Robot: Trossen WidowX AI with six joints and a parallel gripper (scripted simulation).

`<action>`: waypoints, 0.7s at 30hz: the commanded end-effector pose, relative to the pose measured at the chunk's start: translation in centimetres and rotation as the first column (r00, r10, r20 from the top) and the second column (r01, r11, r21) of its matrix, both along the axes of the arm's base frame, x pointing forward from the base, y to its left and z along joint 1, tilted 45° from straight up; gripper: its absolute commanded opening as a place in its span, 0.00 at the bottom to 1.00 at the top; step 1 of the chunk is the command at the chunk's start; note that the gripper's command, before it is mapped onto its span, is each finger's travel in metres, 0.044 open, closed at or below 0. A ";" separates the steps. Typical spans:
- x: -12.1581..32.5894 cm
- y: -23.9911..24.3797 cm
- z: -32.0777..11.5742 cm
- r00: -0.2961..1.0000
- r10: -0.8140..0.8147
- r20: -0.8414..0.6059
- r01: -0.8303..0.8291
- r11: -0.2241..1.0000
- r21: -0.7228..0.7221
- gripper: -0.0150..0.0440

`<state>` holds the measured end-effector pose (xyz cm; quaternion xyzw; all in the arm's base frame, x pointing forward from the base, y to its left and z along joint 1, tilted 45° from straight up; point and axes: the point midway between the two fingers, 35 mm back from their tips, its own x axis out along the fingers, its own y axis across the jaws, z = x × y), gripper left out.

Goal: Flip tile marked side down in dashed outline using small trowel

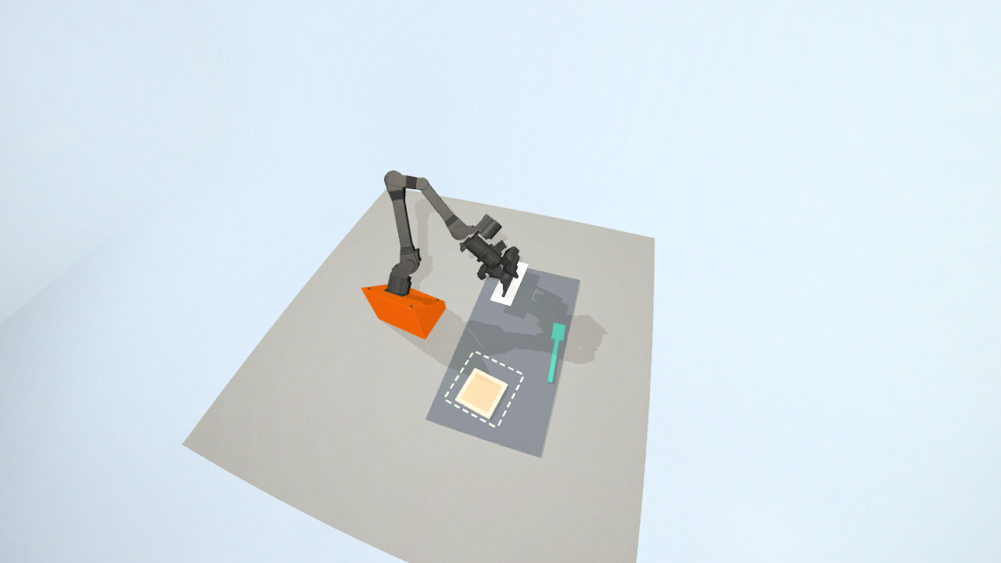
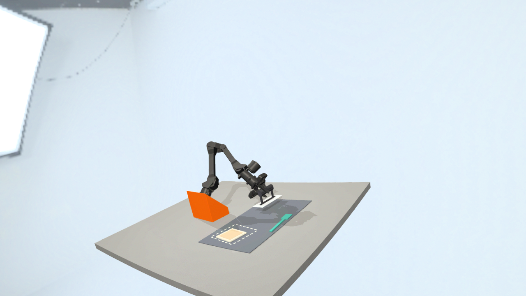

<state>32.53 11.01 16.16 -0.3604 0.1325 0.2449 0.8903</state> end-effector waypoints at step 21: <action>0.6 1.9 -2.1 1.000 -0.015 0.004 0.015 1.000 0.007 0.34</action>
